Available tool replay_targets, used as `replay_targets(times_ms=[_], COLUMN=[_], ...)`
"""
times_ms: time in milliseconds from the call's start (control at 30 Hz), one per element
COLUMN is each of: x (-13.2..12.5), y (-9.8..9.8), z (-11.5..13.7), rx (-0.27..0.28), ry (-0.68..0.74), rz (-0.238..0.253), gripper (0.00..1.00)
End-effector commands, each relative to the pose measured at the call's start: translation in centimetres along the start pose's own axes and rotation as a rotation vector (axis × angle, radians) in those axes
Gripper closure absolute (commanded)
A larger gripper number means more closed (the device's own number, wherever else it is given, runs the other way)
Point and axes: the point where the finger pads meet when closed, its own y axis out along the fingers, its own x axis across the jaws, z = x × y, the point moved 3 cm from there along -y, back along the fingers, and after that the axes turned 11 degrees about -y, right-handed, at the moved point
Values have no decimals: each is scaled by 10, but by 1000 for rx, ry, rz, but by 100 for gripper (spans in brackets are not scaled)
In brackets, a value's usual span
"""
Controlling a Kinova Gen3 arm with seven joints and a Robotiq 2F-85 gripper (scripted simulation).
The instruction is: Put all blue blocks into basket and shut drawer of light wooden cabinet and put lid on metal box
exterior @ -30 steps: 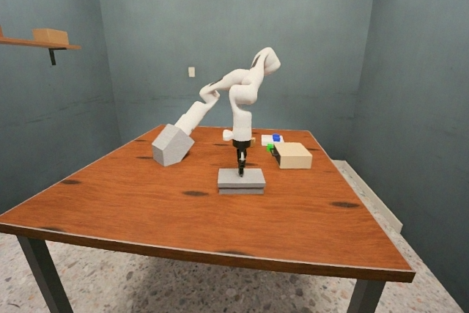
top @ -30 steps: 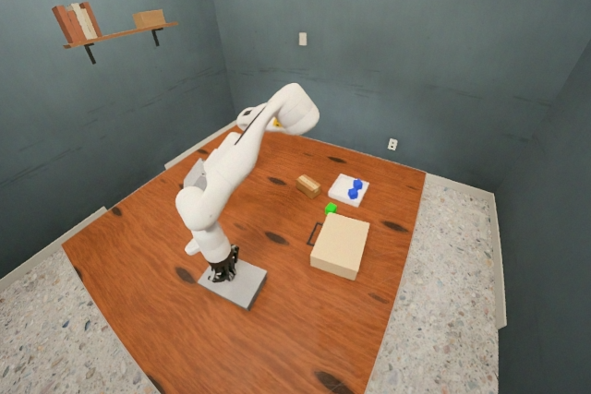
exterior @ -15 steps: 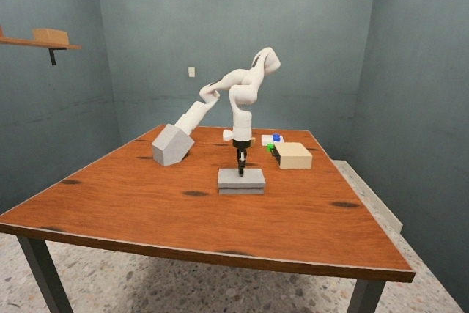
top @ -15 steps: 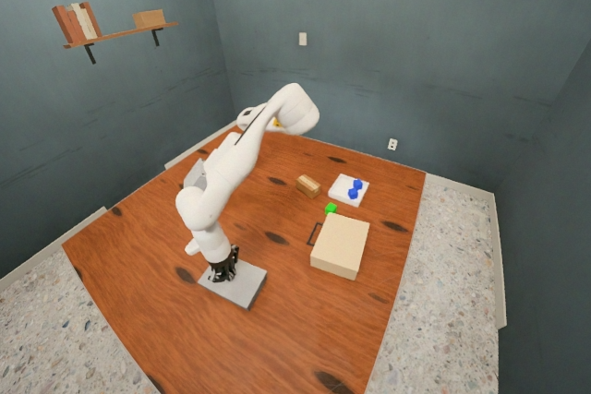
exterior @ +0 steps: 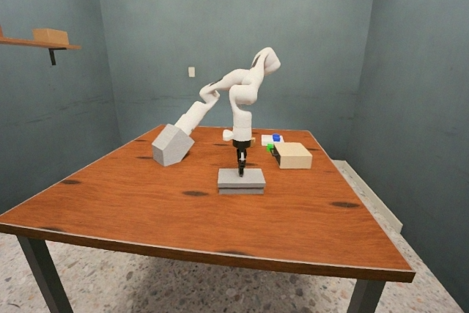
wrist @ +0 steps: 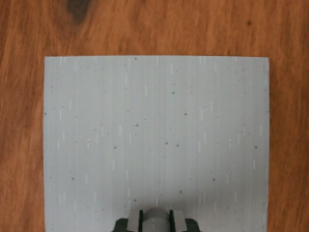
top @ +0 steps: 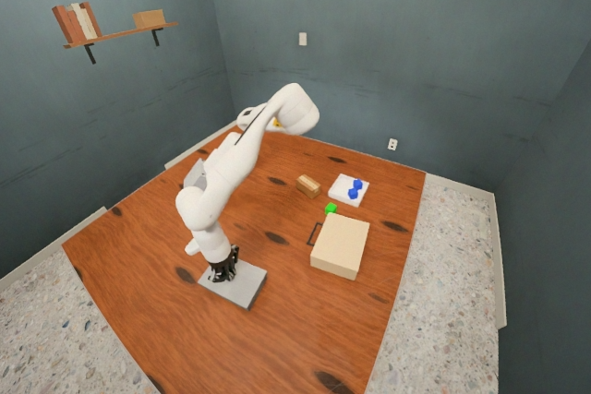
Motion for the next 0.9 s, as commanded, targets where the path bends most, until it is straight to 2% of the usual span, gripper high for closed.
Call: replay_targets(times_ms=[0, 267, 300, 867], x=[-1, -1, -1, -1], y=[0, 0, 0, 0], z=[0, 0, 0, 0], rx=[-2, -2, -2, -2], ry=[-2, -2, -2, -2], rz=[7, 7, 7, 7], gripper=[90, 90, 0, 0])
